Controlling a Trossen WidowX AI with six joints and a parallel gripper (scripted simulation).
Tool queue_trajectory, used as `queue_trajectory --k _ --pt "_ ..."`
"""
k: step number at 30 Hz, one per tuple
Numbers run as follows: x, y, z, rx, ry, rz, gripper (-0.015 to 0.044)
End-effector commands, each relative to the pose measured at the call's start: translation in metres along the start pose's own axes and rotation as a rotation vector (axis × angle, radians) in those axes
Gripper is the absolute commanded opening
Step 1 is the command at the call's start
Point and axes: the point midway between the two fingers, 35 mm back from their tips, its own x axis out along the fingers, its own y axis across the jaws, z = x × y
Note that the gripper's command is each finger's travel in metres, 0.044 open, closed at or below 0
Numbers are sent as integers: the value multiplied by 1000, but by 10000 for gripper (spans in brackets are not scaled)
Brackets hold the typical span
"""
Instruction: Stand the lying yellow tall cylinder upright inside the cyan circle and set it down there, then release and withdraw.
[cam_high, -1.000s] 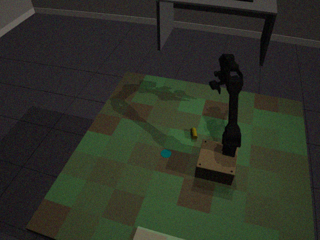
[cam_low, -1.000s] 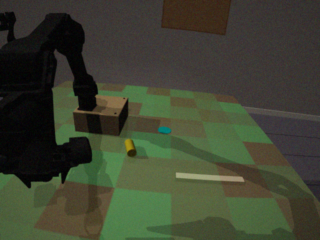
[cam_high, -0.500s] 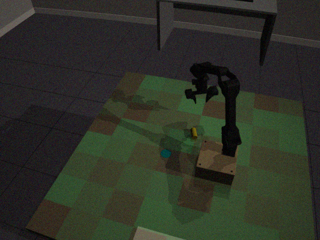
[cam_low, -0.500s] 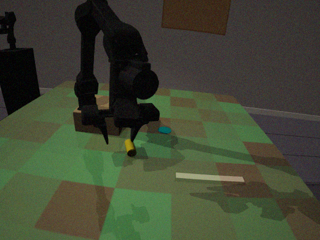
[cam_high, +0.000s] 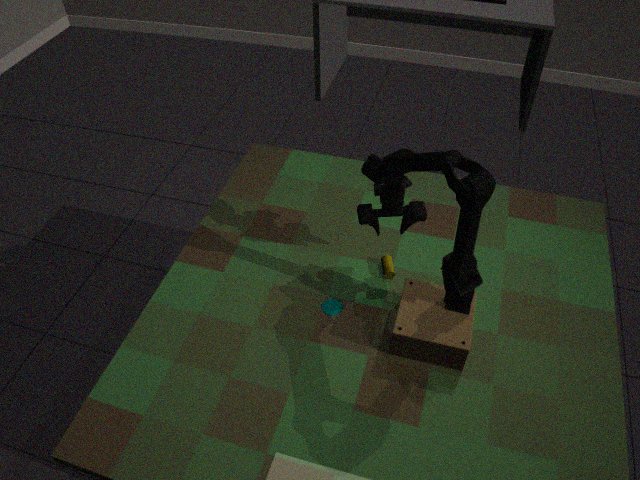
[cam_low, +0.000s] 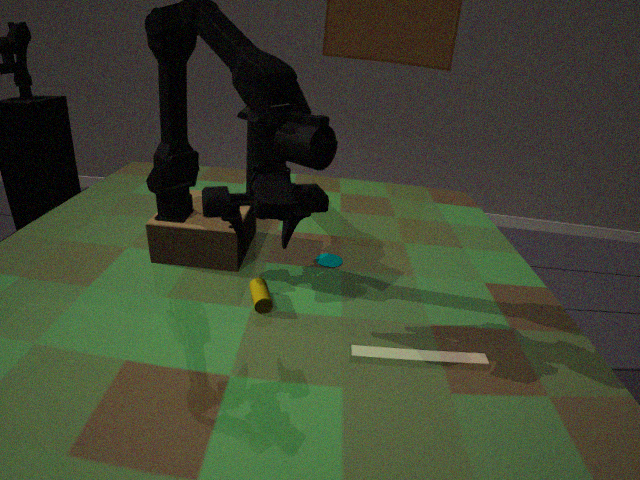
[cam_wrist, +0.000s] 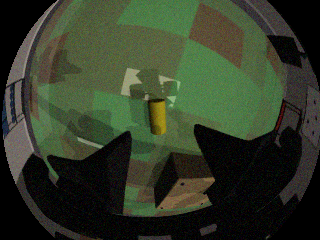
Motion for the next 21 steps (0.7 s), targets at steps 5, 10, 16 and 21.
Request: queue_trajectory --k 5,10,16,21 --pt "66 4 -2 9 4 3 309" --pt "112 0 -7 9 5 2 309" --pt "112 0 -7 9 5 2 283" --pt "112 0 -7 9 5 2 152"
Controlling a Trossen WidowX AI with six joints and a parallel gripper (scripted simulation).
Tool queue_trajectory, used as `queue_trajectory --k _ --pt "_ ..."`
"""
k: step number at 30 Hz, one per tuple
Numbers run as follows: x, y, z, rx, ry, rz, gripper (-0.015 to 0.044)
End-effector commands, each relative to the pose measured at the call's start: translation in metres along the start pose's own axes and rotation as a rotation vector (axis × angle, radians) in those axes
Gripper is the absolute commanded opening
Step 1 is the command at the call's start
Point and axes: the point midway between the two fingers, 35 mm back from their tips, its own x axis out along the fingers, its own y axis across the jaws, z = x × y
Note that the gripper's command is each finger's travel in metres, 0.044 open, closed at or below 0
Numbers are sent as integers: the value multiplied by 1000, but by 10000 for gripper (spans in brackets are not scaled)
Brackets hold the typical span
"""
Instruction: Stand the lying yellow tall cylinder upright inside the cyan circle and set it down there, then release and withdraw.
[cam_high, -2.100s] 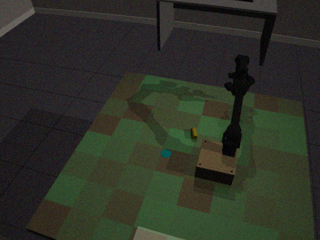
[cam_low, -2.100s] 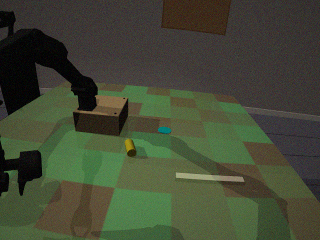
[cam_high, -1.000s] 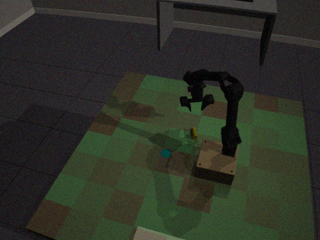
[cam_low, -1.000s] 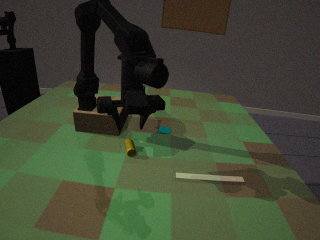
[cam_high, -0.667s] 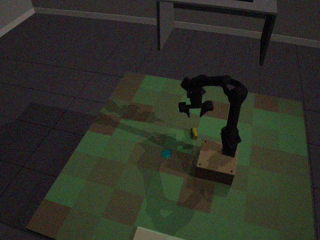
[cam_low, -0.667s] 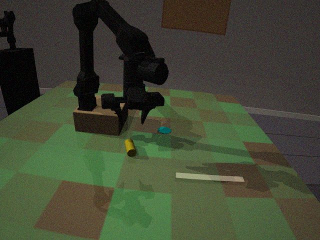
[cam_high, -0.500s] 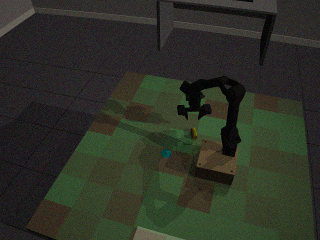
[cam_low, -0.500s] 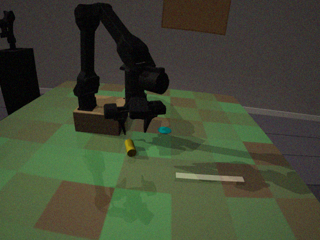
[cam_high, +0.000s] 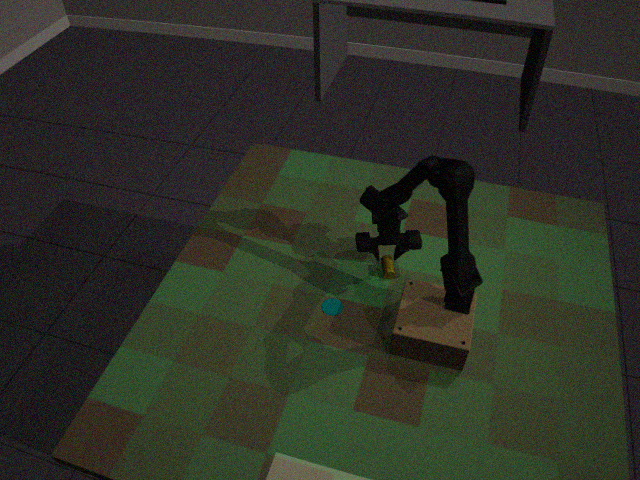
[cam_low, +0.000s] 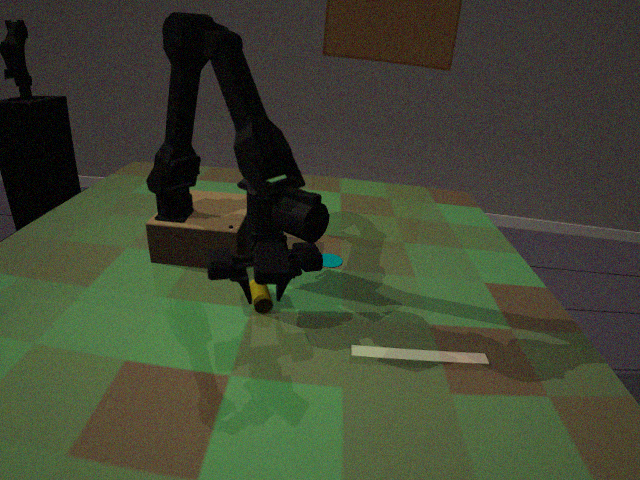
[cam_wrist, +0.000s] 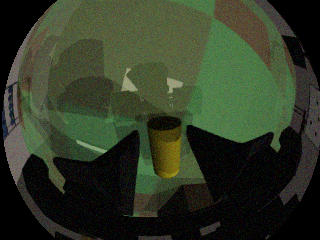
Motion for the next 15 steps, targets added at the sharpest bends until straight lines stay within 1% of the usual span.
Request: queue_trajectory --k 1,2,8,15 --pt "4 -2 -3 2 11 -4 126" --pt "4 -2 -3 2 11 -4 105" --pt "2 -1 -3 2 11 -4 105" --pt "-17 1 0 2 10 -3 105"
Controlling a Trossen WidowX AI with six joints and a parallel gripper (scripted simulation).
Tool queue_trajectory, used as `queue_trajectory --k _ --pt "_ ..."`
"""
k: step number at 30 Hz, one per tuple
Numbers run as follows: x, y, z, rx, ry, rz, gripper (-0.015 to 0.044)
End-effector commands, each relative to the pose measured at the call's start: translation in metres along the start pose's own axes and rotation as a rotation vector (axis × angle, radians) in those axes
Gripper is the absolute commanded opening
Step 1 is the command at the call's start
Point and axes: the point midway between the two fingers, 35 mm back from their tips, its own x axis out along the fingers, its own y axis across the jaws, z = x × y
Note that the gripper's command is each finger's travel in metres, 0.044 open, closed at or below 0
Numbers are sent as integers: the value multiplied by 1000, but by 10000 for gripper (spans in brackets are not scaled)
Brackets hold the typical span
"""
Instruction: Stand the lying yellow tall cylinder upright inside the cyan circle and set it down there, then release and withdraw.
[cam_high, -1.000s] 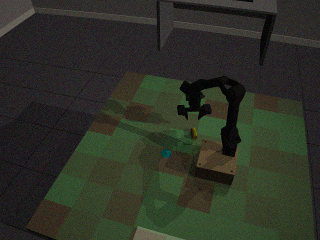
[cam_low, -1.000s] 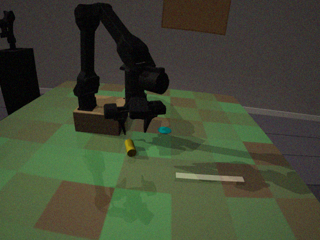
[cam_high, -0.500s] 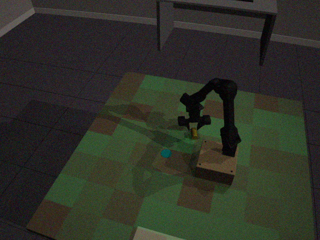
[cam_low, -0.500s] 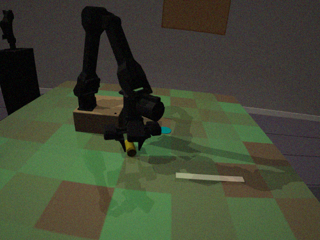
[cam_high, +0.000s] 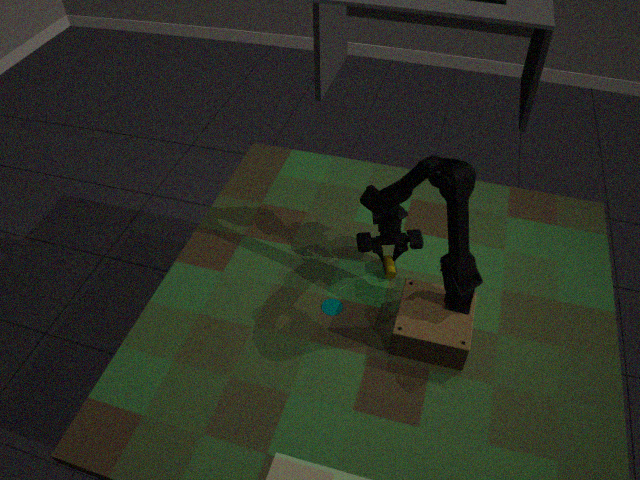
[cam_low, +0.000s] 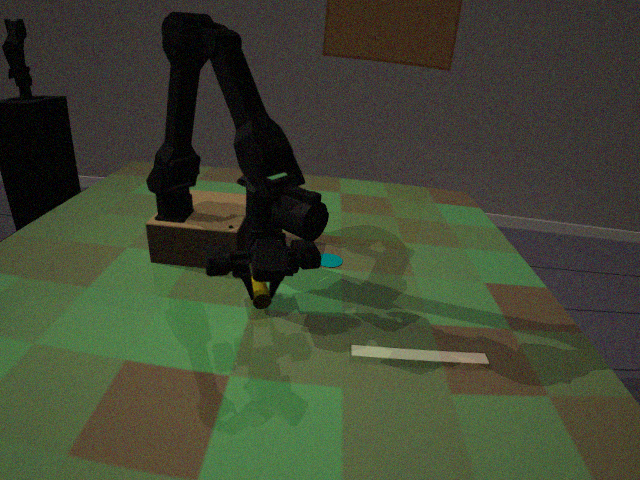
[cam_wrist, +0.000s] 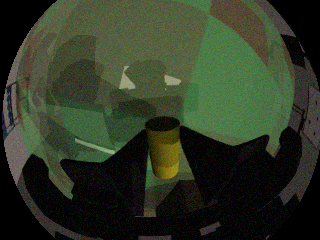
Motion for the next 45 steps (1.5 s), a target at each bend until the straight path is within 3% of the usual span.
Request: queue_trajectory --k 1,33,45 --pt "-16 4 5 3 -12 11 105" --pt "-102 1 1 -2 -12 11 105" --pt "-106 32 -11 -362 -13 14 105"
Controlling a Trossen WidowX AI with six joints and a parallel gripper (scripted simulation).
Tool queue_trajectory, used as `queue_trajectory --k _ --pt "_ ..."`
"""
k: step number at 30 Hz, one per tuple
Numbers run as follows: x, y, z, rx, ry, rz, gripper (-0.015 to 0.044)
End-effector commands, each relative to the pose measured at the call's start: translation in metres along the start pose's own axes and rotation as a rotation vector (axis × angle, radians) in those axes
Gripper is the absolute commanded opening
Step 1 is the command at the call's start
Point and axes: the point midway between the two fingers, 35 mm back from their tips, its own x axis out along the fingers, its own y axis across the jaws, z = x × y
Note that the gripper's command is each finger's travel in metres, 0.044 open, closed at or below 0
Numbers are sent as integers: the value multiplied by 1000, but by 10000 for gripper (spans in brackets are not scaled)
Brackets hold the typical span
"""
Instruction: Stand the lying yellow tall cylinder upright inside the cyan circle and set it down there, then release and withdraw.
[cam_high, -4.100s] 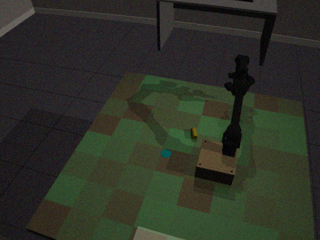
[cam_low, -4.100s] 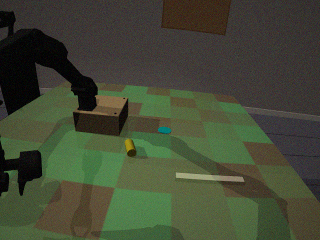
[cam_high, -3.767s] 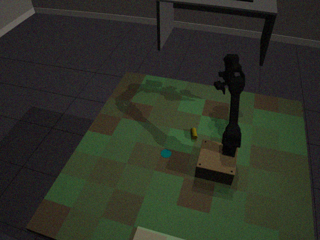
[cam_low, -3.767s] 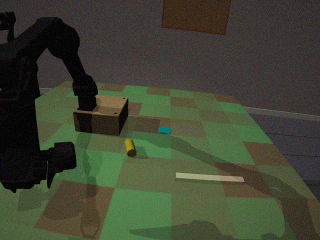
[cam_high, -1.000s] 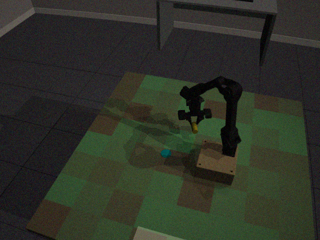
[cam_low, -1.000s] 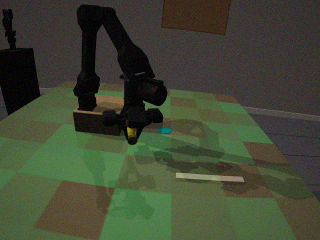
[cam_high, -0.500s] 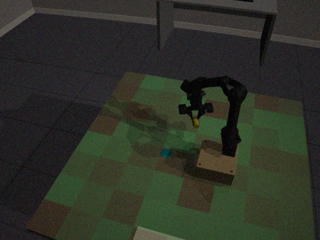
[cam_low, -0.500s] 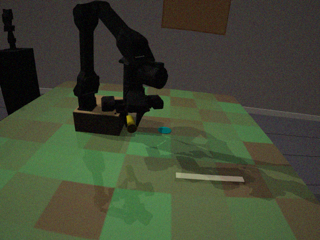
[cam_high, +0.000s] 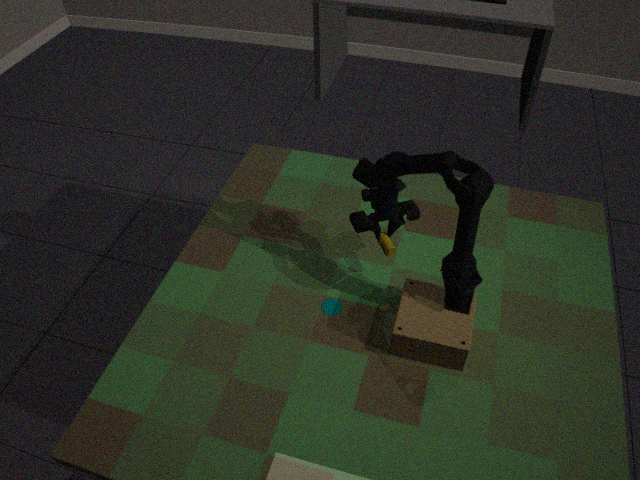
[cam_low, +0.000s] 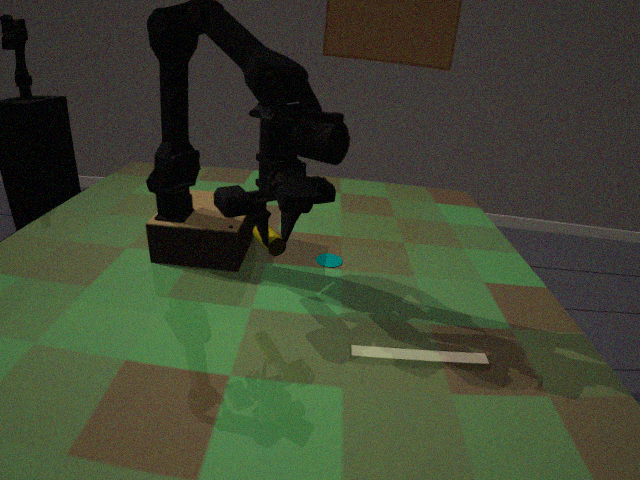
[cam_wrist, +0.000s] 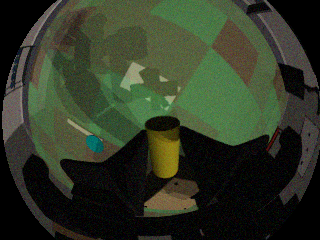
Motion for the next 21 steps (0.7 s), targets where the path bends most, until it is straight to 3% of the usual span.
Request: queue_trajectory --k 1,21 --pt "-1 14 -1 -148 4 1 105" --pt "-7 72 -18 -783 4 11 105"
